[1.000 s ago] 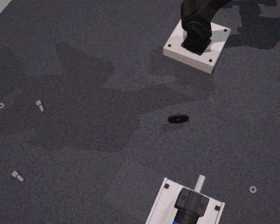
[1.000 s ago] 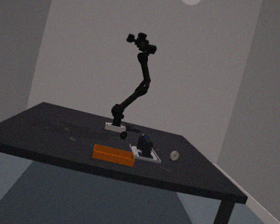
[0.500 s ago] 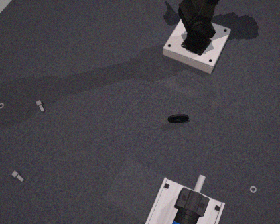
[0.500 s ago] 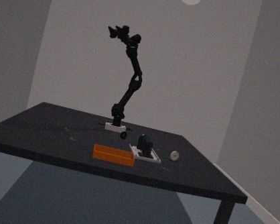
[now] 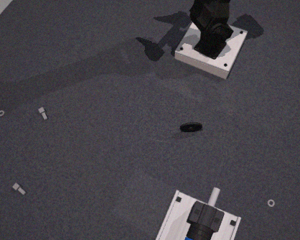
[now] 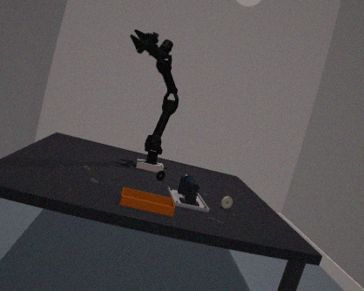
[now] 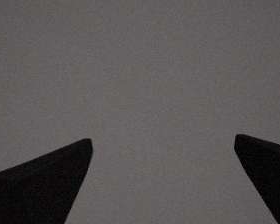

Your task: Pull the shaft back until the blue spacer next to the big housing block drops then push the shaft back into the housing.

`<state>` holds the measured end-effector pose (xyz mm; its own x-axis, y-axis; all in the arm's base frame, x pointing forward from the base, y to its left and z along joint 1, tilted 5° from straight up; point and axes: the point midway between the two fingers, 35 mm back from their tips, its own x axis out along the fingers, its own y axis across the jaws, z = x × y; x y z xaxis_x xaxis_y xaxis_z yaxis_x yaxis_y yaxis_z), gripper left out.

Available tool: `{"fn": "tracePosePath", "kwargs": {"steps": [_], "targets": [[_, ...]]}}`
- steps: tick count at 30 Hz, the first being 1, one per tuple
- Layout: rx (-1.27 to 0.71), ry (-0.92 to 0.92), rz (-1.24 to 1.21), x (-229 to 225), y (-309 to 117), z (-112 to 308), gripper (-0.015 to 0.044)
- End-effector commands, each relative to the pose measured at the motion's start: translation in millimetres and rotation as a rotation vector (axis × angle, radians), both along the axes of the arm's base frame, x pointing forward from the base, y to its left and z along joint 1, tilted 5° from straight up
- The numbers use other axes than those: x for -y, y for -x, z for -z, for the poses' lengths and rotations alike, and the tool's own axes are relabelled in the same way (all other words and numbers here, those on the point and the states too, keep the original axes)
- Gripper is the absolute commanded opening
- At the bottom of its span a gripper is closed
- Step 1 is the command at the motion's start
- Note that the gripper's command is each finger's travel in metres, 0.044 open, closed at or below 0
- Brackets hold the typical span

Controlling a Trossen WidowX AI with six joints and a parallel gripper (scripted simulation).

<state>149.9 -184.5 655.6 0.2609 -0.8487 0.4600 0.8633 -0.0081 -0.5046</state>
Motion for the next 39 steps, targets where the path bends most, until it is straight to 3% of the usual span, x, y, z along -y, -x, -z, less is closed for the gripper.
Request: {"fn": "tracePosePath", "kwargs": {"steps": [1, 15, 29, 39], "targets": [[-0.056, -0.059, -0.137, 2, -55, 25, 0.044], [-0.227, -0.192, -0.438, -29, -174, 92, 0.044], [-0.516, -0.608, -0.81, -133, -295, 248, 0.044], [-0.83, -0.988, -0.924, -240, -315, 382, 0.044]]}}
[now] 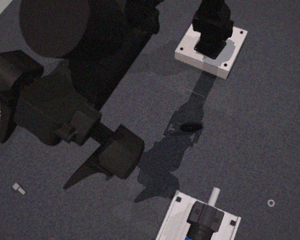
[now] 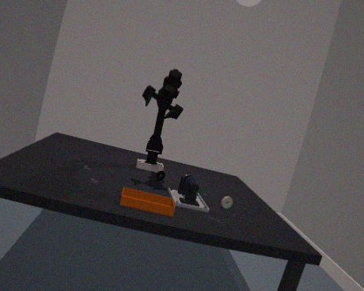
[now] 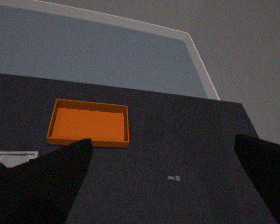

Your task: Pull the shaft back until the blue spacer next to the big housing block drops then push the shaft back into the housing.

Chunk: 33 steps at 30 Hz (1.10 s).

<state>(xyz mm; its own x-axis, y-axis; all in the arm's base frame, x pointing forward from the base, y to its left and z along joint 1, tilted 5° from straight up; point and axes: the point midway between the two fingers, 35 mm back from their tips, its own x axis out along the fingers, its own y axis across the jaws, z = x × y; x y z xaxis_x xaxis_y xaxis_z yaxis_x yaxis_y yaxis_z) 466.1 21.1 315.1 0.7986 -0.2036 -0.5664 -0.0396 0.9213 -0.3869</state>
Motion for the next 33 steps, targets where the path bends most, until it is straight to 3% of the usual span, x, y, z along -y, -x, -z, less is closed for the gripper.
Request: {"fn": "tracePosePath", "kwargs": {"steps": [1, 7, 16, 33], "targets": [[-0.178, -0.095, -0.047, -46, 4, 55, 0.044], [-0.466, -0.197, -0.061, -107, 32, 130, 0.044], [-0.922, -0.229, 0.05, -181, 114, 222, 0.044], [-0.955, -0.225, 0.066, -189, 121, 228, 0.044]]}}
